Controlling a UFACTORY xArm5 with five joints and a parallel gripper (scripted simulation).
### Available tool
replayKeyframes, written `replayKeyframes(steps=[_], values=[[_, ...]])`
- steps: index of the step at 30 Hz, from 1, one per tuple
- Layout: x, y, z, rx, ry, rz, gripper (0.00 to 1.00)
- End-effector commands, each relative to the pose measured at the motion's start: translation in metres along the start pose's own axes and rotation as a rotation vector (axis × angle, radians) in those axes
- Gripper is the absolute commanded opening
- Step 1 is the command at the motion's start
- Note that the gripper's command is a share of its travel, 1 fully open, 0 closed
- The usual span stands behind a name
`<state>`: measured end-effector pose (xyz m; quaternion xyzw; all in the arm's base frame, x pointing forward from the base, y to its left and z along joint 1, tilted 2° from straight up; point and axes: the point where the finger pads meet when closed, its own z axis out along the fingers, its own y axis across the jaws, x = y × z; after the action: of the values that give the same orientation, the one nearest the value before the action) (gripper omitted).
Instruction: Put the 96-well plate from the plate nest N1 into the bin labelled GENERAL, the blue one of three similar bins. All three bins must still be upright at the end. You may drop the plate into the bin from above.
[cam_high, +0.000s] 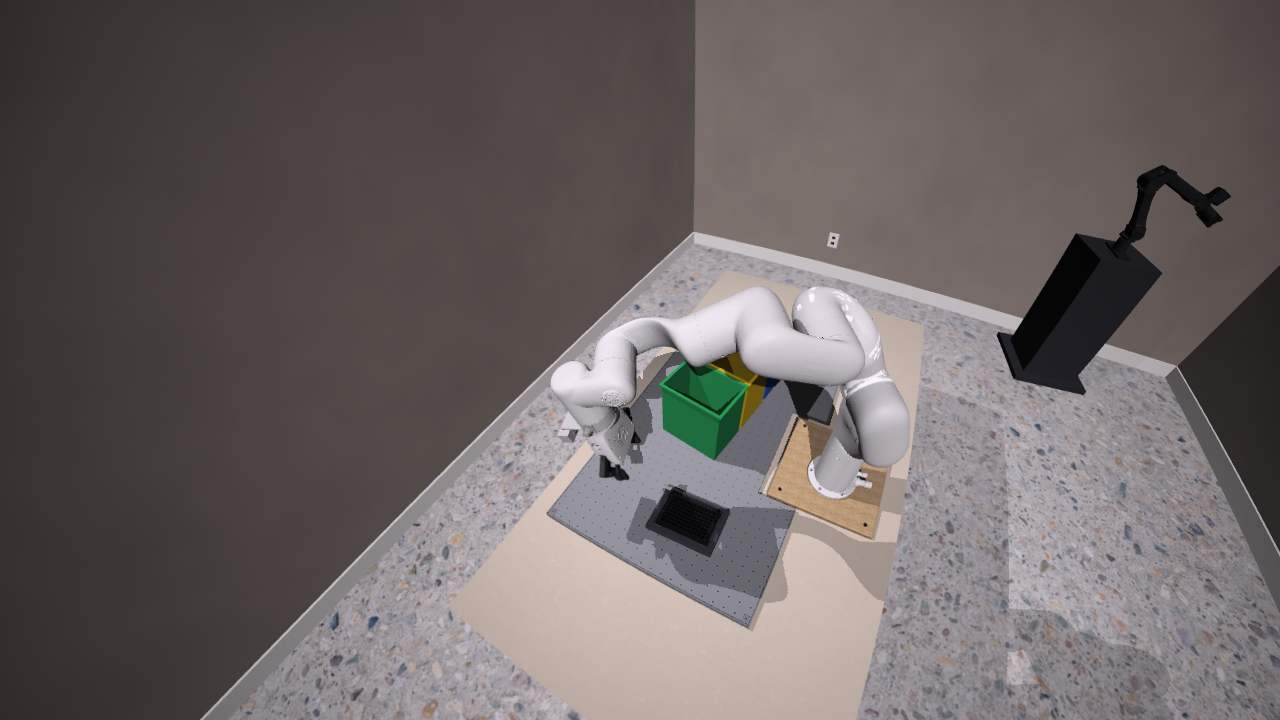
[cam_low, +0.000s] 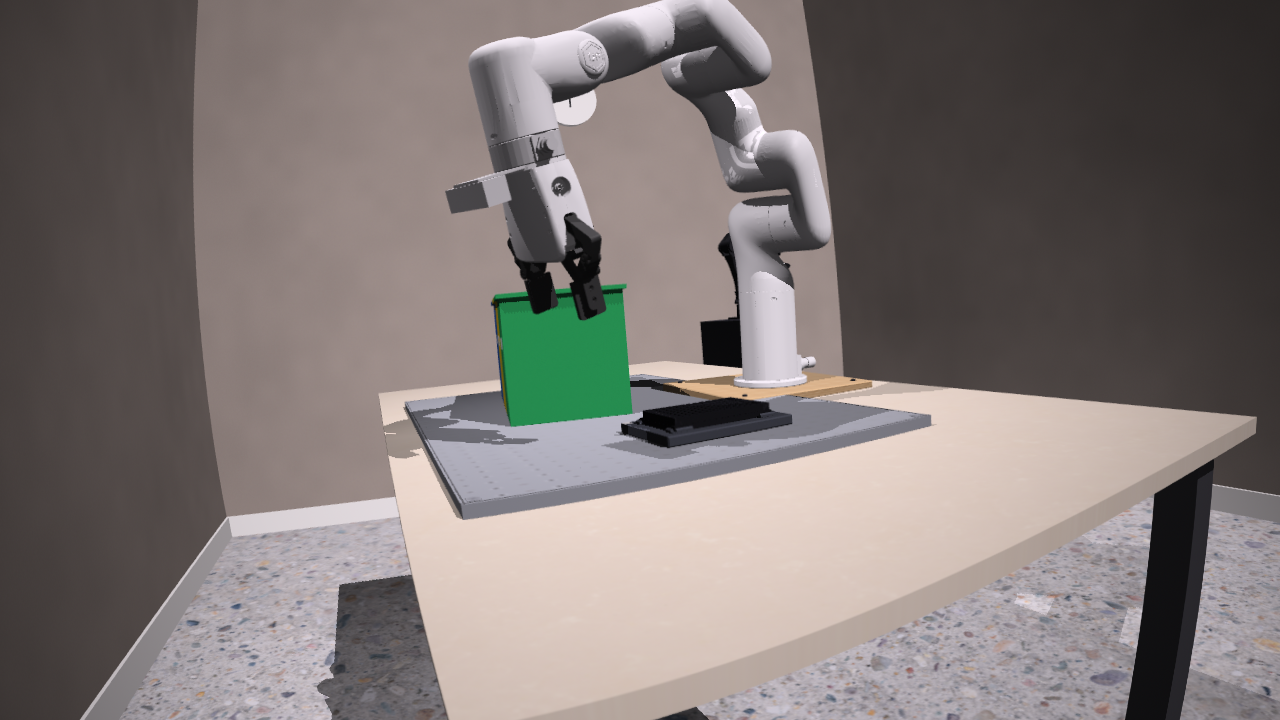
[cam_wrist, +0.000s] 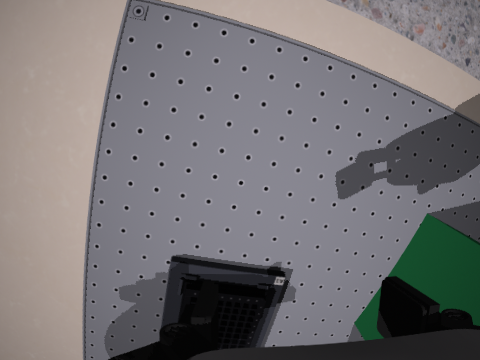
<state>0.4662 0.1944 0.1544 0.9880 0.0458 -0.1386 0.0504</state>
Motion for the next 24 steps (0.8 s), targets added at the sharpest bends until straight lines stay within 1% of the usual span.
replayKeyframes(steps=[1, 17, 18, 19, 24], values=[[0.001, 0.000, -0.002, 0.001, 0.004, 0.000, 1.00], [0.001, 0.000, -0.002, 0.001, 0.004, 0.000, 1.00], [0.000, 0.007, -0.004, 0.014, 0.033, 0.008, 1.00], [-0.001, 0.012, -0.007, 0.019, 0.042, 0.010, 1.00], [-0.007, 0.028, -0.017, 0.025, 0.040, 0.010, 1.00]])
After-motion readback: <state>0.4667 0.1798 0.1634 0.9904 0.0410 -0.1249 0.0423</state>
